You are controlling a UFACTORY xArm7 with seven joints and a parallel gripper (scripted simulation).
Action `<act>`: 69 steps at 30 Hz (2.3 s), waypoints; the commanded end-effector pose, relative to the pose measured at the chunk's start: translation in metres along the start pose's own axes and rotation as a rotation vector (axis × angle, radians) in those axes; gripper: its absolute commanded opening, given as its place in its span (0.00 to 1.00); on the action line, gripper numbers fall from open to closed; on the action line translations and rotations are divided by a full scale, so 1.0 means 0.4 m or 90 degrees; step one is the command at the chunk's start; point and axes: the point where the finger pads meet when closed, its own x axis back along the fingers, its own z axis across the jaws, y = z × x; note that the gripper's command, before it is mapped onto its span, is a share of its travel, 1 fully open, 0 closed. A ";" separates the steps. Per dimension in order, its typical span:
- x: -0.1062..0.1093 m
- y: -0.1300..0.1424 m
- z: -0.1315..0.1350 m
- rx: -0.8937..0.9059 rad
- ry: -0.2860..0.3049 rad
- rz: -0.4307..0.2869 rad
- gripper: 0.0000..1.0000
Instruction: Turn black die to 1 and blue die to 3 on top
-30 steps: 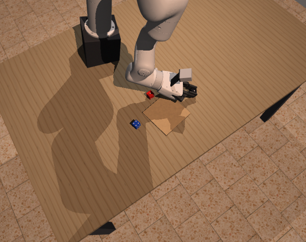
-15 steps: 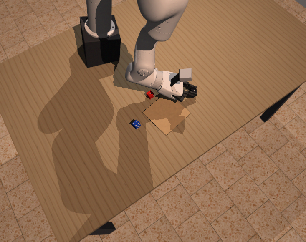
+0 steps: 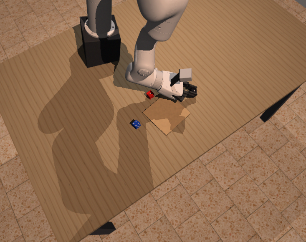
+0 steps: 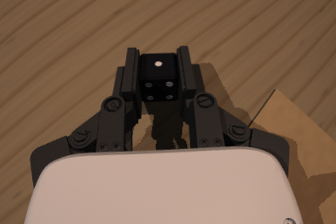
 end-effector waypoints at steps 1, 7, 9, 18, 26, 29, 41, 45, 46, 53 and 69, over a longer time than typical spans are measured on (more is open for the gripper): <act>0.000 -0.002 0.002 0.001 0.001 0.001 0.25; 0.000 -0.002 0.002 0.001 0.001 0.001 0.29; 0.000 -0.002 0.002 0.001 0.001 0.001 0.33; 0.000 -0.002 0.002 0.001 0.001 0.001 0.42; 0.000 -0.002 0.002 0.001 0.001 0.001 0.42; 0.000 -0.002 0.002 0.001 0.001 0.001 0.42; 0.000 -0.002 0.002 0.001 0.001 0.001 0.42; 0.000 -0.002 0.002 0.001 0.001 0.001 0.42; 0.000 -0.002 0.002 0.001 0.001 0.001 0.42; 0.000 -0.002 0.002 0.001 0.001 0.001 0.42; 0.043 -0.002 0.002 0.001 0.001 0.001 0.42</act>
